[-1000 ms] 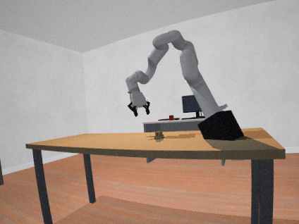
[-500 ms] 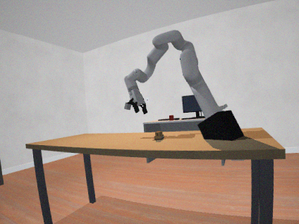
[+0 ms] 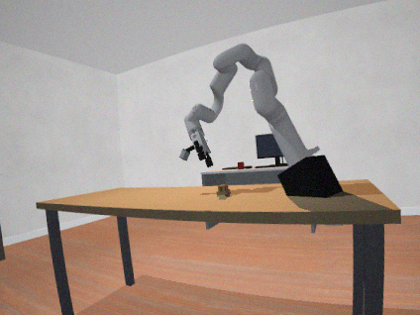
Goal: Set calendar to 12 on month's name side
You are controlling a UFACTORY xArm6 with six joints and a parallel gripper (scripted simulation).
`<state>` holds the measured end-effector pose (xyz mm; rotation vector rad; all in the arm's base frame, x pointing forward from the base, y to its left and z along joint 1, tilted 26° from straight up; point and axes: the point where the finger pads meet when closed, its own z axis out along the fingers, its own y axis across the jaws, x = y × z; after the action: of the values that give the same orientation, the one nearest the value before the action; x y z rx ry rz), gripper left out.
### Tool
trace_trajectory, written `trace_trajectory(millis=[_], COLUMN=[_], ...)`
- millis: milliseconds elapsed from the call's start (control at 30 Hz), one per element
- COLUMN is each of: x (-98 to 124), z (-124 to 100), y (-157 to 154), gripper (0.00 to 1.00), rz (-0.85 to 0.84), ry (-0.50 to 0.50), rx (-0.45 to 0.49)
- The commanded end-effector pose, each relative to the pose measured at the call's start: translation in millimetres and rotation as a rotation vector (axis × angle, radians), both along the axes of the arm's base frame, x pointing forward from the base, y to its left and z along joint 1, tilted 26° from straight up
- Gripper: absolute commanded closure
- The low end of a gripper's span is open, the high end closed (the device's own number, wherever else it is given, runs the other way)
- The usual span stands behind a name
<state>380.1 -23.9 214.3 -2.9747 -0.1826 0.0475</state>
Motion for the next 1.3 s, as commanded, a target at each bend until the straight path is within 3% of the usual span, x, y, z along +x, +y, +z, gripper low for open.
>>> trace_trajectory(millis=[0, 200, 300, 400, 733, 867, 1267], x=[-7.8, -16.6, -16.6, -24.1, -36.2, -38.0, -53.6], z=[-13.5, -27.6, -27.6, -39.3, -57.4, -59.9, -79.5], y=[-11.1, -22.4, -22.4, -32.8, -52.3, -55.4, -85.5], gripper=[0.0, 0.0, 0.0, 0.0, 0.0, 0.0, 0.0], rz=[0.065, 0.116, 0.116, 0.157, 0.214, 0.221, 0.263], ry=[-0.015, -0.054, -0.054, -0.111, -0.253, -0.278, -0.53], rx=[0.098, 0.187, 0.187, 0.264, 0.368, 0.379, 0.416])
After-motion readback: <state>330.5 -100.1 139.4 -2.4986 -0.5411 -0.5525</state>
